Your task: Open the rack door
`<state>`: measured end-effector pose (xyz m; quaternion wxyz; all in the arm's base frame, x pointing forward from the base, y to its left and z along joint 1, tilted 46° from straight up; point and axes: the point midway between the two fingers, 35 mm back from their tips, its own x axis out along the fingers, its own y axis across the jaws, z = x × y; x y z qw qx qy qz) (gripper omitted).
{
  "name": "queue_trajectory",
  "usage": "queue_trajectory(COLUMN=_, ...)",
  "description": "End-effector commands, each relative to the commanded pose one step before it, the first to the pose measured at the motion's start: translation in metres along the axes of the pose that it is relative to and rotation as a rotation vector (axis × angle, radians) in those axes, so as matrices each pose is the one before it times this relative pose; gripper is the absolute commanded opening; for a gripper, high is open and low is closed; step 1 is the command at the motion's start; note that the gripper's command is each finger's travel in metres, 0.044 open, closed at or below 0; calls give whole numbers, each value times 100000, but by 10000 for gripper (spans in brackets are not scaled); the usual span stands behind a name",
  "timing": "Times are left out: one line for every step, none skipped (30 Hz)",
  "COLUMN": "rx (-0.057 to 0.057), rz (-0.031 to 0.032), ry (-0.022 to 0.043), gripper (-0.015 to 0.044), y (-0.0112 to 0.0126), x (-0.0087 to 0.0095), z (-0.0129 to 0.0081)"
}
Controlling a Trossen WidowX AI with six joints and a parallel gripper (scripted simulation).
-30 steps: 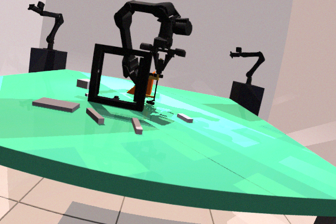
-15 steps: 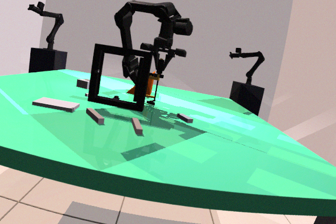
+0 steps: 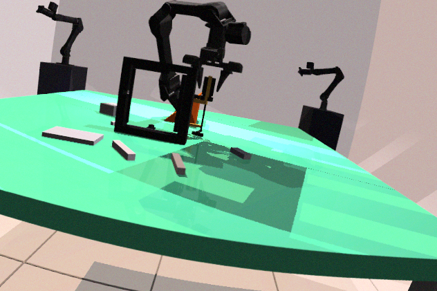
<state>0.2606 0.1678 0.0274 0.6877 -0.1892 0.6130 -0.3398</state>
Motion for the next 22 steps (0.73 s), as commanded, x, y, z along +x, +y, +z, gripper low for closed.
queue_trajectory(rx=-152, rz=1942, ry=-1045, gripper=288, y=15, x=-1003, z=47)
queue_trajectory(rx=-175, rz=371, ry=-244, gripper=288, y=4, x=-218, z=4)
queue_trajectory(rx=-176, rz=371, ry=-244, gripper=288, y=4, x=-218, z=3)
queue_trajectory(rx=-177, rz=371, ry=-243, gripper=288, y=4, x=-218, z=3)
queue_trajectory(rx=-178, rz=372, ry=-243, gripper=288, y=3, x=-218, z=2)
queue_trajectory(rx=-178, rz=372, ry=-243, gripper=288, y=3, x=-218, z=1)
queue_trajectory(rx=-179, rz=372, ry=-242, gripper=288, y=2, x=-218, z=1)
queue_trajectory(rx=-180, rz=372, ry=-242, gripper=288, y=2, x=-218, z=0)
queue_trajectory(rx=-181, rz=372, ry=-242, gripper=288, y=2, x=-218, z=0)
queue_trajectory(rx=-182, rz=372, ry=-241, gripper=288, y=1, x=-218, z=-1)
queue_trajectory(rx=-183, rz=372, ry=-241, gripper=288, y=1, x=-218, z=-2)
queue_trajectory(rx=-184, rz=372, ry=-241, gripper=288, y=0, x=-218, z=-2)
queue_trajectory(rx=-185, rz=373, ry=-240, gripper=288, y=0, x=-218, z=-3)
queue_trajectory(rx=-186, rz=373, ry=-240, gripper=288, y=0, x=-217, z=-4)
queue_trajectory(rx=-187, rz=373, ry=-239, gripper=288, y=-1, x=-217, z=-4)
queue_trajectory(rx=-188, rz=373, ry=-239, gripper=288, y=-1, x=-217, z=-5)
queue_trajectory(rx=-188, rz=373, ry=-239, gripper=288, y=-1, x=-217, z=-6)
queue_trajectory(rx=-189, rz=373, ry=-238, gripper=288, y=-2, x=-217, z=-6)
queue_trajectory(rx=-190, rz=373, ry=-238, gripper=288, y=-2, x=-217, z=-7)
queue_trajectory(rx=-191, rz=373, ry=-238, gripper=288, y=-3, x=-217, z=-7)
queue_trajectory(rx=-192, rz=374, ry=-237, gripper=288, y=-3, x=-217, z=-8)
queue_trajectory(rx=-193, rz=374, ry=-237, gripper=288, y=-3, x=-217, z=-9)
